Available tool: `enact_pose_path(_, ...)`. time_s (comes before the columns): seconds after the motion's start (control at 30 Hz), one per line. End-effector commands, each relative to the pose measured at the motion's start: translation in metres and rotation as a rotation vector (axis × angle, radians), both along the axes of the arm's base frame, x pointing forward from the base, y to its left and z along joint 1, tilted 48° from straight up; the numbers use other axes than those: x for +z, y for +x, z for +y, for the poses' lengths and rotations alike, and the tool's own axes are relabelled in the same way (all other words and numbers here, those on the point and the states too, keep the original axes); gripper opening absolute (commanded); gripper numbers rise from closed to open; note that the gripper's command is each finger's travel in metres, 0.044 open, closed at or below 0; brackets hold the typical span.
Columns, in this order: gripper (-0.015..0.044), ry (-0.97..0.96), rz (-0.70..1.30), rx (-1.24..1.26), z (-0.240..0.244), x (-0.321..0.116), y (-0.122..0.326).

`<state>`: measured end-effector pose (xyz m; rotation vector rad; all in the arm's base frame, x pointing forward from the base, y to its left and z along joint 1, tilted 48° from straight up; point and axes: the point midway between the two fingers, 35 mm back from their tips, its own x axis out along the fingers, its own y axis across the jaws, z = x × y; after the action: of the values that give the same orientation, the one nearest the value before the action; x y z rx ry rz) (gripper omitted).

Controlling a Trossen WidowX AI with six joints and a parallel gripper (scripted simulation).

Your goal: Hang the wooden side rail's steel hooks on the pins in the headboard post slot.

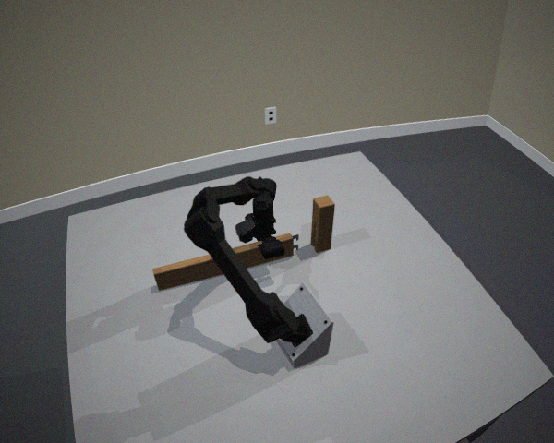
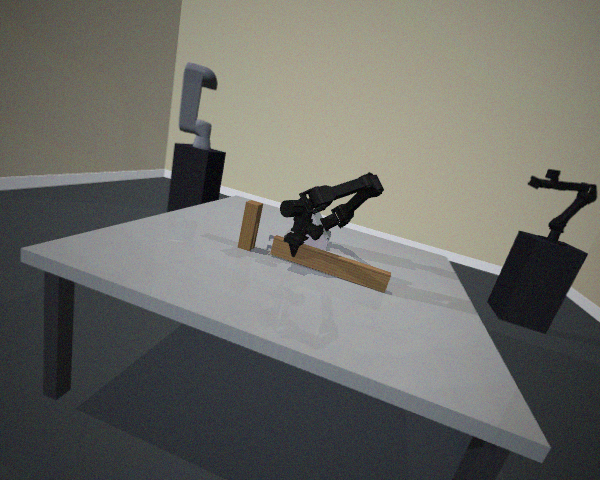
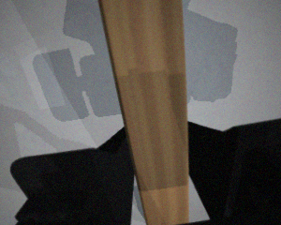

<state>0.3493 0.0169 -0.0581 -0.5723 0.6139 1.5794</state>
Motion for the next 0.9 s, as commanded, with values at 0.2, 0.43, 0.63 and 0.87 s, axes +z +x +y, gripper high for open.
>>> enact_pose_path(0.2,0.0,-0.002,-0.012,-0.008,-0.0056,0.004,0.0019)
enact_pose_path(0.43,0.0,-0.002,-0.012,-0.008,-0.0065,0.0048,0.002)
enact_pose_path(0.63,0.0,-0.002,-0.012,-0.008,-0.0072,0.0055,0.0021)
enact_pose_path(0.87,0.0,-0.002,-0.012,-0.008,-0.0081,0.0062,0.0022)
